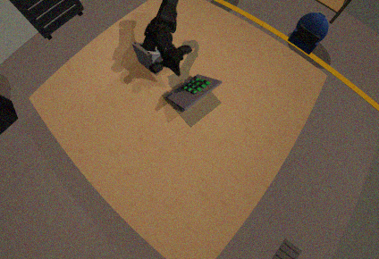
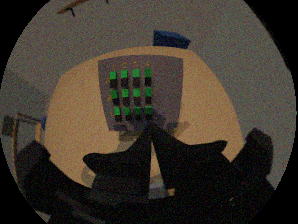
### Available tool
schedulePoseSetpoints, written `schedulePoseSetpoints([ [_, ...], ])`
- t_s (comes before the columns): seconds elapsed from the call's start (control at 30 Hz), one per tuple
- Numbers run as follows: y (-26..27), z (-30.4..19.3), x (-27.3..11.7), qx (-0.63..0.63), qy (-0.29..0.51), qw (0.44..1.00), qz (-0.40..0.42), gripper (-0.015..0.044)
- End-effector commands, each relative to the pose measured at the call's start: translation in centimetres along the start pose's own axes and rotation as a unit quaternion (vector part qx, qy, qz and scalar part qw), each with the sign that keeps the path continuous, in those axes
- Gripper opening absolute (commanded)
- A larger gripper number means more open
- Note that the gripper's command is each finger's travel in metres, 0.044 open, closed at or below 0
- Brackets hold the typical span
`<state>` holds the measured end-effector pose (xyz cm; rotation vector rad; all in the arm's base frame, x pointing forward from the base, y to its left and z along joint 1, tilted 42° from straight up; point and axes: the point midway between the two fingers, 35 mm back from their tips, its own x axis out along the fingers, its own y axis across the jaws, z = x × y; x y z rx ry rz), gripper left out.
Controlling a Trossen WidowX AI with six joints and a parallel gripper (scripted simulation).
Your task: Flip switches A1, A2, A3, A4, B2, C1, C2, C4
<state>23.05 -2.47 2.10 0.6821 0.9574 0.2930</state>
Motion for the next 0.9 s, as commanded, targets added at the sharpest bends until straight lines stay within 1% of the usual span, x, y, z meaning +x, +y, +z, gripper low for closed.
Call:
schedulePoseSetpoints([
  [0.0, -0.3, 0.4, 1.6, -0.004, 0.005, 1.000, 0.002, 0.0000],
  [0.03, -0.3, 0.4, 2.6, -0.004, 0.008, 1.000, 0.003, 0.0000],
  [0.1, -0.2, 0.4, 3.4, -0.004, 0.010, 1.000, 0.003, 0.0000],
  [0.3, -0.2, 0.4, 3.5, -0.004, 0.010, 1.000, 0.003, 0.0000],
  [0.4, -0.1, 0.4, 4.3, -0.004, 0.010, 1.000, 0.004, 0.0000],
  [0.87, -0.1, 0.4, 5.8, -0.004, 0.010, 1.000, 0.004, 0.0000],
])
